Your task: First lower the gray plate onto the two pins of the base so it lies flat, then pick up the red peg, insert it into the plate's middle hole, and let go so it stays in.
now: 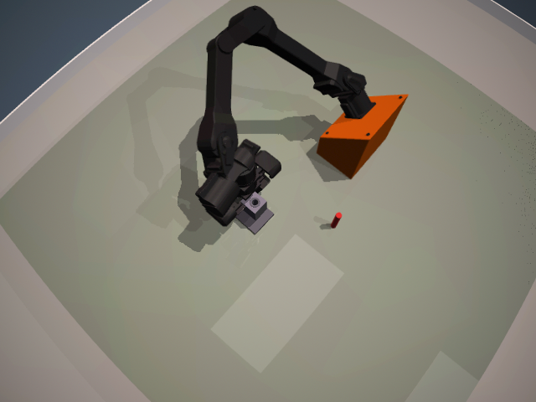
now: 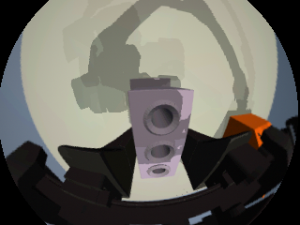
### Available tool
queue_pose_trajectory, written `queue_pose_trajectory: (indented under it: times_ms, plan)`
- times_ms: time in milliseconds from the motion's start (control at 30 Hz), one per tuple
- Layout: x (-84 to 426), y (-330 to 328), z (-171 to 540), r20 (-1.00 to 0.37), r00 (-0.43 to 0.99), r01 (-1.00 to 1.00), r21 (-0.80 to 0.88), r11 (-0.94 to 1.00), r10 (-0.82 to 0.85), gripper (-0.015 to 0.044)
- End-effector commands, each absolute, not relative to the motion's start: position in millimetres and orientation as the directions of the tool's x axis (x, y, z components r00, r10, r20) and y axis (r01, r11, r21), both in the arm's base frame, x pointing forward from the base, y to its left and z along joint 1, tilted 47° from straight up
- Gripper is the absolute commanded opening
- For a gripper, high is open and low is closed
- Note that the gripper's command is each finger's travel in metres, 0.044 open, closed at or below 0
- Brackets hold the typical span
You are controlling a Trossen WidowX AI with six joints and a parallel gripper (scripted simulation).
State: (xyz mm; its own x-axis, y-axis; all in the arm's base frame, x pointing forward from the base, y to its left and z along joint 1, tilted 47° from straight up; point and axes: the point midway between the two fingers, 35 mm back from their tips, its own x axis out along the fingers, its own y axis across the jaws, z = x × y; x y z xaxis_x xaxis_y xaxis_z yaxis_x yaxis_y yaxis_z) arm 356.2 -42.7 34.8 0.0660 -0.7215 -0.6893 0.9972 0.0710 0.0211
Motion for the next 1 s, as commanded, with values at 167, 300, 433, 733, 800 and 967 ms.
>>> queue_pose_trajectory:
  times_ms: [167, 300, 433, 733, 800, 967]
  plan:
    - [358, -52, 30, -0.686, 0.072, 0.997, 0.026, 0.074, -0.724, 0.0000]
    - [359, -55, 28, -0.686, 0.072, 0.997, 0.026, 0.074, -0.724, 0.0000]
    - [359, -57, 25, -0.686, 0.072, 0.997, 0.026, 0.074, -0.724, 0.0000]
    - [360, -68, 15, -0.686, 0.072, 0.997, 0.026, 0.074, -0.724, 0.0000]
    - [360, -70, 13, -0.685, 0.072, 0.997, 0.026, 0.074, -0.725, 0.0000]
    - [360, -72, 11, -0.685, 0.072, 0.997, 0.026, 0.074, -0.725, 0.0000]
